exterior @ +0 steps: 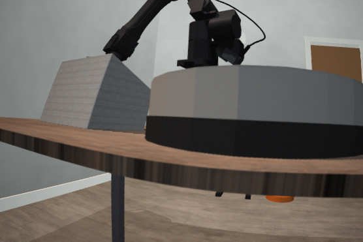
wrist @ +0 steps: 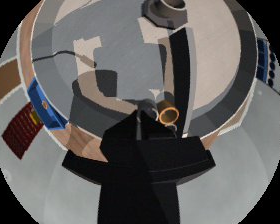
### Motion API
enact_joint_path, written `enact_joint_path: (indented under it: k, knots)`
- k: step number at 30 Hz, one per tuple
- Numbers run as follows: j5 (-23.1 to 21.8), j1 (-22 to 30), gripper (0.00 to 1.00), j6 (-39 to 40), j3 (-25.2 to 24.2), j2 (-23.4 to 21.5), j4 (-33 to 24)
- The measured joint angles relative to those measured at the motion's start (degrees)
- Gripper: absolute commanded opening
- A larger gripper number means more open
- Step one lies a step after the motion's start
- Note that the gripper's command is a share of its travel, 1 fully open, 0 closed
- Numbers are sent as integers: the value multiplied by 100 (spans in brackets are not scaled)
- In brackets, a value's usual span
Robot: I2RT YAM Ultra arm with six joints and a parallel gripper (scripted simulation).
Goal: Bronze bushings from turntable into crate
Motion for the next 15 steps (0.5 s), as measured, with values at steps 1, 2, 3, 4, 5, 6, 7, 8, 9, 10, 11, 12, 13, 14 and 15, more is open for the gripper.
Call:
enact_joint_path:
  k: [1,2,3,4,5,6,7,8,9,10,11,12,13,14,15]
  knots:
    - [0,0,0,-4,0,0,0]
    - [0,0,0,-11,-2,-4,-2]
    - [0,-2,0,-20,-2,-20,-15]
    - [2,-11,0,-28,4,-48,-48]
    - [7,-26,0,-39,20,-85,-107]
    - [4,-46,0,-52,39,-136,-181]
    - [4,-68,0,-68,61,-195,-262]
    - [4,-92,0,-85,87,-258,-348]
    - [7,-118,0,-103,120,-326,-437]
    - [11,-144,0,-120,153,-393,-514]
    - [20,-166,0,-133,181,-450,-566]
    - [26,-186,0,-149,212,-494,-621]
    - [31,-205,0,-166,247,-529,-688]
    - [33,-223,0,-186,282,-564,-765]
    - [35,-243,0,-208,315,-599,-848]
